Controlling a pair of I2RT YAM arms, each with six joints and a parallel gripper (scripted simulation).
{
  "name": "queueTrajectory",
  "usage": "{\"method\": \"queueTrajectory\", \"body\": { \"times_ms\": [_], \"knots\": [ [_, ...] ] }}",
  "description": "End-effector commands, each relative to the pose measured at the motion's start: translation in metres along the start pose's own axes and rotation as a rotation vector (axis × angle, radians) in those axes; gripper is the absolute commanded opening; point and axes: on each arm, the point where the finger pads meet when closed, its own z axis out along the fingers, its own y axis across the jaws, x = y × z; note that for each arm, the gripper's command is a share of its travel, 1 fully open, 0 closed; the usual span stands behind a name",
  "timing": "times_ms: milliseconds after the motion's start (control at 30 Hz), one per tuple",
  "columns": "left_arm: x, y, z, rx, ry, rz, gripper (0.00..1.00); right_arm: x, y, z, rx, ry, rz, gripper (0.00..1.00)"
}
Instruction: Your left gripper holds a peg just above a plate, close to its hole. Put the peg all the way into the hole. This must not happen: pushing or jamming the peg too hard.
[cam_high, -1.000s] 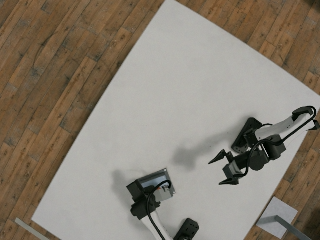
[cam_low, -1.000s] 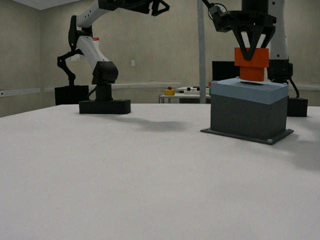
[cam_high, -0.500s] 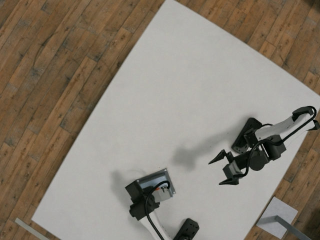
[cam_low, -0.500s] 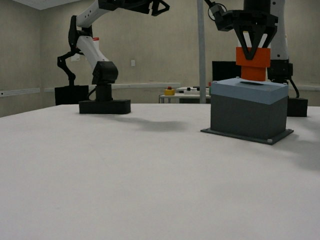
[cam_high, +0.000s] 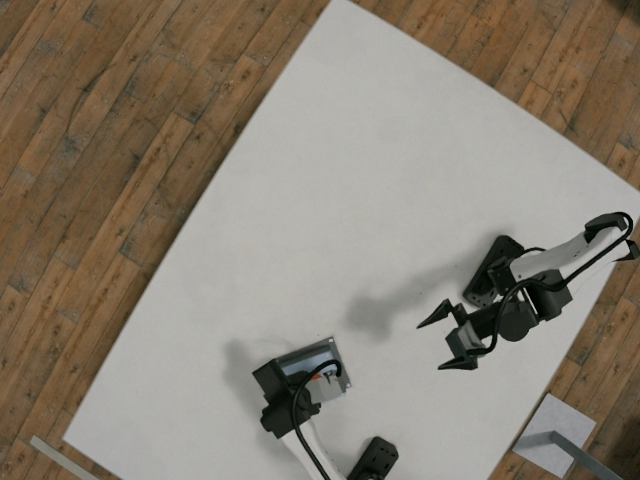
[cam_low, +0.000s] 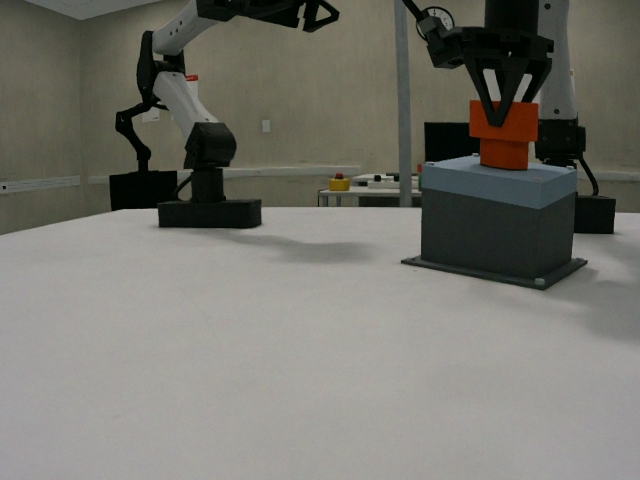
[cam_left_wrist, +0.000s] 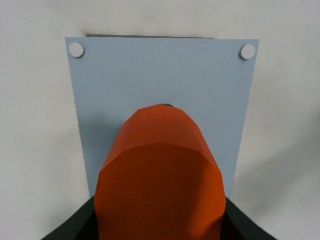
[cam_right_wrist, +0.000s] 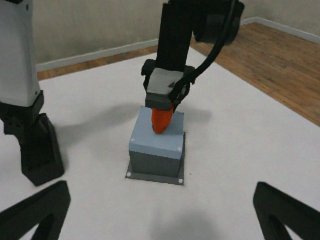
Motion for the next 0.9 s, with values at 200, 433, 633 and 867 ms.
{"method": "queueTrajectory", "body": {
  "times_ms": [200,433,633,867],
  "knots": [
    [-0.005,0.001,-0.007,-0.053,-0.002,-0.002,0.40,0.006,0.001,0.001,0.001,0.016,0.008,1.00],
    [-0.005,0.001,-0.004,-0.050,-0.003,-0.002,0.40,0.006,0.001,0.001,0.001,0.016,0.008,1.00],
    [-0.005,0.001,0.001,-0.047,-0.005,-0.002,0.40,0.006,0.001,0.001,0.001,0.016,0.008,1.00],
    [-0.005,0.001,0.005,-0.050,-0.005,0.001,0.40,0.006,0.001,0.001,0.001,0.016,0.008,1.00]
  ]
}}
